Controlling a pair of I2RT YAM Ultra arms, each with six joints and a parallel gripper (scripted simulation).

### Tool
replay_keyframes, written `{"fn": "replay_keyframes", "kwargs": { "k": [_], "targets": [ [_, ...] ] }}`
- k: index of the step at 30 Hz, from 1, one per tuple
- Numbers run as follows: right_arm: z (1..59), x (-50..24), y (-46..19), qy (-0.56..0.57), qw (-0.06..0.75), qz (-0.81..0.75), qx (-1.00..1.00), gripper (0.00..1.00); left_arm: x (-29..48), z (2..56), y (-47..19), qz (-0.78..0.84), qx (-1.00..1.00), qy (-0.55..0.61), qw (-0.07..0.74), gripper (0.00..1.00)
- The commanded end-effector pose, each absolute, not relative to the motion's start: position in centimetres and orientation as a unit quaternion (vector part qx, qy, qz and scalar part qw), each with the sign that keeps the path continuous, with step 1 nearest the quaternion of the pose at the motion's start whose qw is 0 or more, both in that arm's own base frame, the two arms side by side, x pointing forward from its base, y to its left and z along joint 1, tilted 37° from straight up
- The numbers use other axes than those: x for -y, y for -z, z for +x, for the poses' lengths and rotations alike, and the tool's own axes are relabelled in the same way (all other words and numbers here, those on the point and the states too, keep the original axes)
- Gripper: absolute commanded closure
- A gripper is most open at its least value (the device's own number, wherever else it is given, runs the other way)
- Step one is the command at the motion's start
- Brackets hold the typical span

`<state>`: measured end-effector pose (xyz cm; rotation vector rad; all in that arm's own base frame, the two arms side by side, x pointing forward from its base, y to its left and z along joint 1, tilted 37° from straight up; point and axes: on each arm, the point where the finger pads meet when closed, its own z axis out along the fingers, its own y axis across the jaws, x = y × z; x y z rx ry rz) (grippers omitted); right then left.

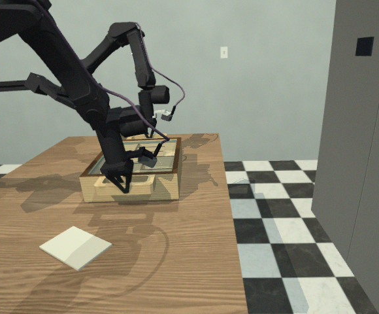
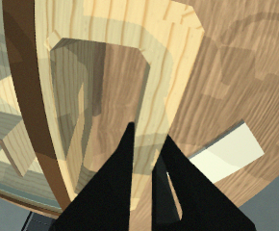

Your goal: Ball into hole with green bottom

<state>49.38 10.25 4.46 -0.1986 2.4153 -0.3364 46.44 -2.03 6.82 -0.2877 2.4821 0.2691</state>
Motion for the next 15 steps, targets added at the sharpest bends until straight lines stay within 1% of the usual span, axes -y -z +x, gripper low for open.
{"fn": "replay_keyframes", "kwargs": {
  "k": [1,4,5,7,8,9,10,11,12,14,15],
  "targets": [
    [50.0,-8.2,-8.1,0.163,0.386,-0.039,-0.907,1.0,-0.1,46.6,-8.2,-0.107,-0.928,-0.114,0.337,1.0],
    [49.3,-9.2,-8.2,0.171,0.398,-0.043,-0.9,1.0,-0.2,46.7,-7.7,-0.1,-0.925,-0.097,0.353,1.0],
    [49.0,-9.1,-7.7,0.164,0.384,-0.05,-0.907,1.0,-0.8,45.5,-7.0,-0.108,-0.932,-0.116,0.326,1.0],
    [49.0,-9.1,-7.7,0.164,0.384,-0.05,-0.907,1.0,-0.8,45.5,-7.0,-0.108,-0.932,-0.116,0.326,1.0],
    [49.8,-9.0,-8.6,0.164,0.405,-0.051,-0.898,1.0,-0.8,46.3,-7.5,-0.11,-0.924,-0.117,0.347,1.0],
    [48.9,-8.4,-9.2,0.183,0.373,-0.038,-0.909,1.0,-0.3,46.4,-7.7,-0.099,-0.936,-0.091,0.324,1.0],
    [48.8,-8.4,-9.5,0.189,0.368,-0.036,-0.91,1.0,-0.3,46.6,-7.6,-0.097,-0.938,-0.088,0.321,1.0],
    [49.6,-9.0,-9.3,0.159,0.369,-0.052,-0.914,1.0,-1.1,45.8,-8.0,-0.115,-0.937,-0.123,0.306,1.0],
    [50.0,-9.0,-9.4,0.156,0.367,-0.054,-0.915,1.0,-1.2,45.8,-8.1,-0.118,-0.938,-0.127,0.301,1.0],
    [49.7,-8.4,-10.0,0.182,0.357,-0.041,-0.915,1.0,-0.8,46.9,-6.7,-0.103,-0.945,-0.104,0.292,1.0],
    [50.0,-8.6,-10.0,0.176,0.357,-0.043,-0.916,1.0,-0.8,46.8,-7.1,-0.105,-0.945,-0.107,0.29,1.0]
  ]
}}
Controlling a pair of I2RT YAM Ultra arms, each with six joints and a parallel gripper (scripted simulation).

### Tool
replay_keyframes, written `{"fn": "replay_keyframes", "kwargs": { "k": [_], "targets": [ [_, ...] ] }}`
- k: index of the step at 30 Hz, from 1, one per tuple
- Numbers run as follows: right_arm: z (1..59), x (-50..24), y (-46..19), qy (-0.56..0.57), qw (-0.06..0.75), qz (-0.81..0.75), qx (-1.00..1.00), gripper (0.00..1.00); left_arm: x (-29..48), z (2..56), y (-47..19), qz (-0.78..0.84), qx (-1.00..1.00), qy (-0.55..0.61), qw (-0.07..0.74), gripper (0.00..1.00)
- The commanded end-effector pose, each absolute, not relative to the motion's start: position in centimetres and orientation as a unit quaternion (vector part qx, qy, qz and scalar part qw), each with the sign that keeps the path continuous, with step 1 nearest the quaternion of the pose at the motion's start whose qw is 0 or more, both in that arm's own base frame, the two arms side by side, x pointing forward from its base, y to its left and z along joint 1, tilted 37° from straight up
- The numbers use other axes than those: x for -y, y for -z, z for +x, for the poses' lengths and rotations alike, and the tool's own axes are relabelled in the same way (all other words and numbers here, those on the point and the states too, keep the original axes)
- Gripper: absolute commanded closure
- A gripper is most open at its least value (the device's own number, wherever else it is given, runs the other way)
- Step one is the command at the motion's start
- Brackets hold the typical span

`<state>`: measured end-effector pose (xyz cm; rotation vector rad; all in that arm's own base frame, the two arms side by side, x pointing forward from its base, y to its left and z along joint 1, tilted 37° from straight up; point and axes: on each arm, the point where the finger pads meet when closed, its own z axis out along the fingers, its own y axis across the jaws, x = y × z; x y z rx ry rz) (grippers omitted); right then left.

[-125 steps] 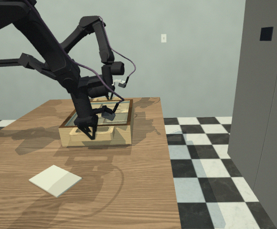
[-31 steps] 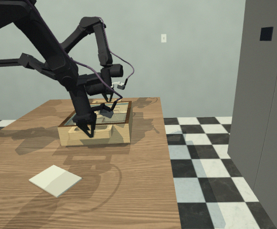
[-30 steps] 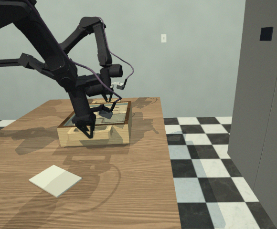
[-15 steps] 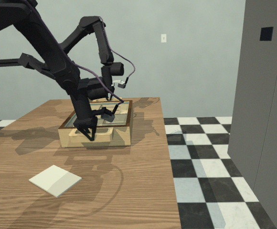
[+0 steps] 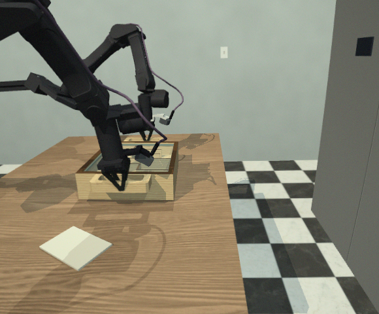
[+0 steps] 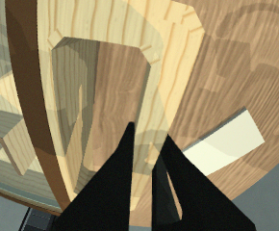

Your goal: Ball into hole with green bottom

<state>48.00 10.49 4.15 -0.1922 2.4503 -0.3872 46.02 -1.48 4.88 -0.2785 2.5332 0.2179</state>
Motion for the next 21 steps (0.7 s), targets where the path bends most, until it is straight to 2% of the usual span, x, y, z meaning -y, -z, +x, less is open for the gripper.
{"fn": "replay_keyframes", "kwargs": {
  "k": [1,4,5,9,10,21],
  "targets": [
    [50.8,-9.0,-10.1,0.157,0.368,-0.049,-0.915,1.0,-1.1,46.6,-8.0,-0.116,-0.941,-0.123,0.295,1.0],
    [52.1,-9.5,-10.2,0.128,0.402,-0.054,-0.905,1.0,-1.0,46.2,-8.7,-0.124,-0.932,-0.137,0.313,1.0],
    [51.1,-9.1,-8.3,0.128,0.388,-0.06,-0.911,1.0,0.0,45.5,-7.8,-0.118,-0.933,-0.139,0.309,1.0],
    [50.4,-8.2,-7.7,0.144,0.375,-0.052,-0.914,1.0,-0.3,45.1,-7.5,-0.111,-0.936,-0.136,0.305,1.0],
    [50.8,-8.4,-7.5,0.137,0.396,-0.056,-0.906,1.0,-0.8,45.7,-8.0,-0.121,-0.925,-0.14,0.332,1.0],
    [51.5,-8.7,-9.9,0.148,0.417,-0.051,-0.895,1.0,-1.3,46.2,-9.1,-0.114,-0.923,-0.131,0.344,1.0]
  ]
}}
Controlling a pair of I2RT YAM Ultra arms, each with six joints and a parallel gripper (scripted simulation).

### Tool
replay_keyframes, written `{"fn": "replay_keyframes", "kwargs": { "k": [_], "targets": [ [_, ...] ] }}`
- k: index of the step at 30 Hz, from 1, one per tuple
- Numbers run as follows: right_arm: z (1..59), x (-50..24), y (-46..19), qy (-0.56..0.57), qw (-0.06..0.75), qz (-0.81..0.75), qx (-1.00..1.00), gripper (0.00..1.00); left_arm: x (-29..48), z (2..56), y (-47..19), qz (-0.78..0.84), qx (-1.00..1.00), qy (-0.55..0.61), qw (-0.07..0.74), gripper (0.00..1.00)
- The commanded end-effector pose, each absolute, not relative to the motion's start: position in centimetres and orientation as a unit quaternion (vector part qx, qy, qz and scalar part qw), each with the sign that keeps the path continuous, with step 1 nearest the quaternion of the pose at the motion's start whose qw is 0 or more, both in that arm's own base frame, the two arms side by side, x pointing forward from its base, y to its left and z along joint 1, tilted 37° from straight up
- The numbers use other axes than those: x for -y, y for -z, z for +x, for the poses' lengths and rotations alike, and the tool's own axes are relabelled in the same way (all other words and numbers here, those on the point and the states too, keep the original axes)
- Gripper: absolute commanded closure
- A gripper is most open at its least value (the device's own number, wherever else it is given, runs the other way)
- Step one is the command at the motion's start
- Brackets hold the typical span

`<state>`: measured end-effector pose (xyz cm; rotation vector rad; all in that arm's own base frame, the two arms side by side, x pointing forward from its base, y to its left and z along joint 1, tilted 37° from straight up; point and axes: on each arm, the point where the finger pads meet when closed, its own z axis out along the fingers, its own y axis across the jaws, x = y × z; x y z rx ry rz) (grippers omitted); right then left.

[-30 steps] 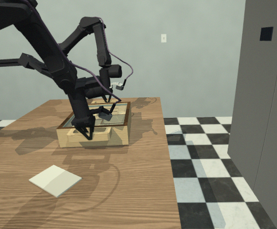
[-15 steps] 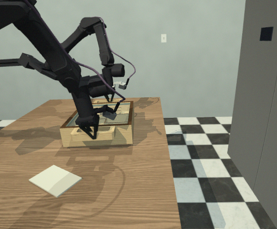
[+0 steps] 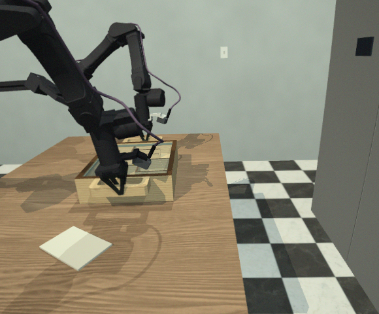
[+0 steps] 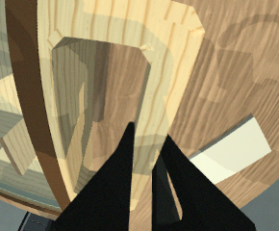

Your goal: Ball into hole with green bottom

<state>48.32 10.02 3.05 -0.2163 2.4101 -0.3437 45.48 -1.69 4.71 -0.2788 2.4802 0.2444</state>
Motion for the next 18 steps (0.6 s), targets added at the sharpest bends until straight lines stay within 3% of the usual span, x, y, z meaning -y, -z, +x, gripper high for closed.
{"fn": "replay_keyframes", "kwargs": {
  "k": [1,18],
  "targets": [
    [51.4,-8.7,-9.9,0.148,0.417,-0.051,-0.895,1.0,-1.3,46.3,-9.2,-0.114,-0.922,-0.132,0.345,1.0],
    [50.8,-8.3,-10.4,0.163,0.411,-0.048,-0.896,1.0,-1.3,46.0,-7.9,-0.106,-0.925,-0.117,0.345,1.0]
  ]
}}
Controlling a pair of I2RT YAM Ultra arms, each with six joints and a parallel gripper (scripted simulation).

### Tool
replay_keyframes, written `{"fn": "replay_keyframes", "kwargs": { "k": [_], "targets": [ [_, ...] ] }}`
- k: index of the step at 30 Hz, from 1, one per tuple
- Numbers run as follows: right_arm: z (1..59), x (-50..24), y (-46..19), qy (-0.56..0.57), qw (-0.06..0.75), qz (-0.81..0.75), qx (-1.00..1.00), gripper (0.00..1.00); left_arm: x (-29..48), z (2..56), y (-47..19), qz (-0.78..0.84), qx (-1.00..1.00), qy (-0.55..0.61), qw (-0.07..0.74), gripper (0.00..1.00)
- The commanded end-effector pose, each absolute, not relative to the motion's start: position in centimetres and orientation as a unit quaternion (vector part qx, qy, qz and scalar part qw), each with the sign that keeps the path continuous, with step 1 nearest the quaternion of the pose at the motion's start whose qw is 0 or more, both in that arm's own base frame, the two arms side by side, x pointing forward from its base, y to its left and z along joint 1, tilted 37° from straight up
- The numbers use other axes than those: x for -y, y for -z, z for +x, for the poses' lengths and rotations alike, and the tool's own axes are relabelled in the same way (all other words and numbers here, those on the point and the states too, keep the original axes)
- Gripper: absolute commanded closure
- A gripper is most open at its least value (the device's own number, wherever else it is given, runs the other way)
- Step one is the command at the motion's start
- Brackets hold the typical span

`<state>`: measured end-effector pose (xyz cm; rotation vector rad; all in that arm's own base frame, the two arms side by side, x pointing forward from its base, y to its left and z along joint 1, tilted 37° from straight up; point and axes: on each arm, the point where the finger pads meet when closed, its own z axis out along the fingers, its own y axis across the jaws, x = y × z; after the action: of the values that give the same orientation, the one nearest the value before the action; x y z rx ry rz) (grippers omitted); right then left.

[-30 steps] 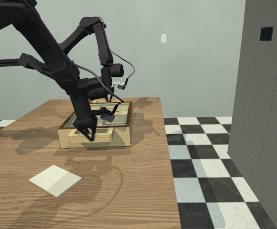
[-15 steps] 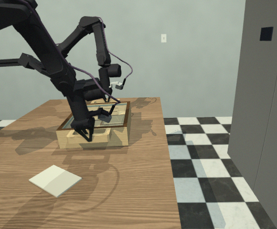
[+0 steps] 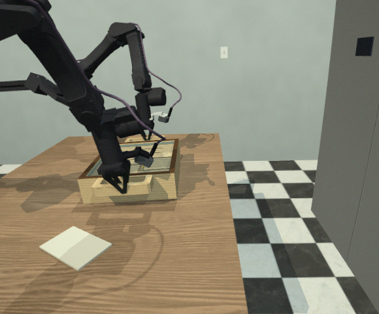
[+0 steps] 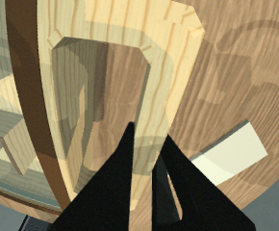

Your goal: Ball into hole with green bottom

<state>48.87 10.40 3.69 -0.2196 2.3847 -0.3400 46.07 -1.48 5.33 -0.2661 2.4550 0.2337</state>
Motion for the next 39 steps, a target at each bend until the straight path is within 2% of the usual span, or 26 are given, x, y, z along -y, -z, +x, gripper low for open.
{"fn": "replay_keyframes", "kwargs": {
  "k": [1,4,7,8,14,17,23,25,27,29,32,34,35,39],
  "targets": [
    [50.7,-8.3,-10.2,0.166,0.408,-0.048,-0.896,1.0,-1.3,46.4,-8.1,-0.105,-0.924,-0.114,0.35,1.0],
    [50.9,-8.5,-10.4,0.161,0.413,-0.049,-0.895,1.0,-1.5,46.3,-8.3,-0.108,-0.924,-0.118,0.347,1.0],
    [49.5,-8.0,-10.1,0.189,0.38,-0.036,-0.905,1.0,-1.1,47.2,-7.9,-0.095,-0.933,-0.085,0.337,1.0],
    [49.9,-8.3,-10.0,0.174,0.379,-0.045,-0.908,1.0,-1.7,46.5,-6.3,-0.103,-0.939,-0.106,0.31,1.0],
    [51.0,-8.4,-8.8,0.145,0.357,-0.058,-0.921,1.0,-2.2,46.0,-8.0,-0.124,-0.939,-0.131,0.293,1.0],
    [51.9,-8.0,-9.6,0.149,0.386,-0.047,-0.909,1.0,-1.9,46.8,-8.4,-0.12,-0.933,-0.124,0.317,1.0],
    [52.4,-7.8,-9.6,0.136,0.396,-0.05,-0.907,1.0,-2.2,45.3,-6.9,-0.124,-0.935,-0.14,0.3,1.0],
    [50.6,-7.0,-7.3,0.147,0.368,-0.054,-0.916,1.0,-1.8,45.3,-6.7,-0.119,-0.937,-0.134,0.3,1.0],
    [51.4,-7.1,-7.7,0.137,0.382,-0.055,-0.912,1.0,-1.9,45.0,-6.8,-0.122,-0.935,-0.142,0.302,1.0],
    [50.7,-6.6,-7.9,0.164,0.357,-0.038,-0.919,1.0,-1.5,45.8,-6.7,-0.108,-0.941,-0.114,0.301,1.0],
    [51.5,-7.2,-9.9,0.17,0.392,-0.031,-0.904,1.0,-1.9,46.5,-6.2,-0.103,-0.936,-0.104,0.32,1.0],
    [49.9,-7.6,-10.1,0.197,0.383,-0.016,-0.902,1.0,-2.1,46.7,-6.0,-0.099,-0.936,-0.095,0.325,1.0],
    [48.4,-7.2,-8.0,0.202,0.361,-0.026,-0.91,1.0,-2.5,46.4,-5.9,-0.104,-0.935,-0.103,0.323,1.0],
    [49.3,-7.5,-8.3,0.19,0.375,-0.034,-0.907,1.0,-2.5,46.3,-5.5,-0.107,-0.935,-0.105,0.322,1.0]
  ]
}}
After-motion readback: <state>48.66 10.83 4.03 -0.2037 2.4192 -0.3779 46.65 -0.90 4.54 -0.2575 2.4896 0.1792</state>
